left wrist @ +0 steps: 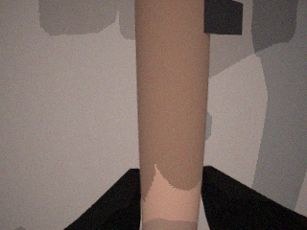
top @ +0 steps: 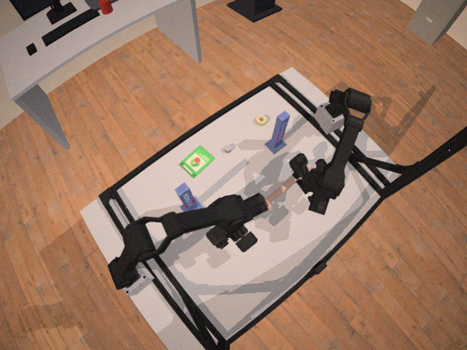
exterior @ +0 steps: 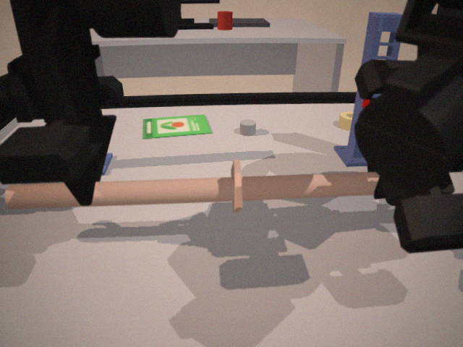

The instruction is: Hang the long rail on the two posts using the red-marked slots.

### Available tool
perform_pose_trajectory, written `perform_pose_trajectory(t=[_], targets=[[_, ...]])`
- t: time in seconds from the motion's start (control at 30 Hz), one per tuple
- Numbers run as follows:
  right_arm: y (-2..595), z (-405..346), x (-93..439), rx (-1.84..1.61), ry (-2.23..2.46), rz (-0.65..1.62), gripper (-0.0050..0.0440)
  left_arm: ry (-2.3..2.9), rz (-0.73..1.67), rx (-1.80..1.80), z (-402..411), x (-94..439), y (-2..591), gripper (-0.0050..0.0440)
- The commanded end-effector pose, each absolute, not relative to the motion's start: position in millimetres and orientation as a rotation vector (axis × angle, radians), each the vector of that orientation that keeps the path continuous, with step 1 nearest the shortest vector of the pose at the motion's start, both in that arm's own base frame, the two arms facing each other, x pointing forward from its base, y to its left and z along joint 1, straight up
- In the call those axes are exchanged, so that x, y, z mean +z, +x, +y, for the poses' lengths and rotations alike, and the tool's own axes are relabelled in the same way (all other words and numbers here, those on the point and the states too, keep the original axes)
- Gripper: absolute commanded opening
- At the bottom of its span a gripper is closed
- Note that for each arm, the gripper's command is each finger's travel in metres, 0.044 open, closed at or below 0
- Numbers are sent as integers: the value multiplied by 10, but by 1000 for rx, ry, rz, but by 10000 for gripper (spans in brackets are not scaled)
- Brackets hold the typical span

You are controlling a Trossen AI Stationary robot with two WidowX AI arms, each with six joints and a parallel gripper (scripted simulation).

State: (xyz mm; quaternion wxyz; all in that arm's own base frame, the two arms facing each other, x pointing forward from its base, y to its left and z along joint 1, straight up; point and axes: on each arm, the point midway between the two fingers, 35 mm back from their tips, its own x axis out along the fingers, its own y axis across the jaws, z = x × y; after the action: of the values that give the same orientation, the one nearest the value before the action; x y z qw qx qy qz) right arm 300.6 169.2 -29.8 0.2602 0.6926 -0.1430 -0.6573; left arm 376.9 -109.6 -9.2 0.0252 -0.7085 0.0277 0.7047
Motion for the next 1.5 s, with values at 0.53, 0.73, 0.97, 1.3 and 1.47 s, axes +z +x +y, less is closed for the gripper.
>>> perform_pose_trajectory(t=[0.53,0.73,0.97,1.3,1.47], targets=[[2993,1690,-616,-1704,1979,-410,0,-2079,80,2282,-1095,-104,3795,0],[2995,1691,-617,-1704,1979,-410,0,-2079,80,2282,-1095,-104,3795,0],[3009,1697,-624,-1704,1979,-410,96,-2079,80,2282,-1095,-104,3795,0],[3007,1698,-618,-1704,1979,-410,288,-2079,80,2282,-1102,-114,3789,0],[3007,1698,-618,-1704,1979,-410,408,-2079,80,2282,-1102,-114,3789,0]])
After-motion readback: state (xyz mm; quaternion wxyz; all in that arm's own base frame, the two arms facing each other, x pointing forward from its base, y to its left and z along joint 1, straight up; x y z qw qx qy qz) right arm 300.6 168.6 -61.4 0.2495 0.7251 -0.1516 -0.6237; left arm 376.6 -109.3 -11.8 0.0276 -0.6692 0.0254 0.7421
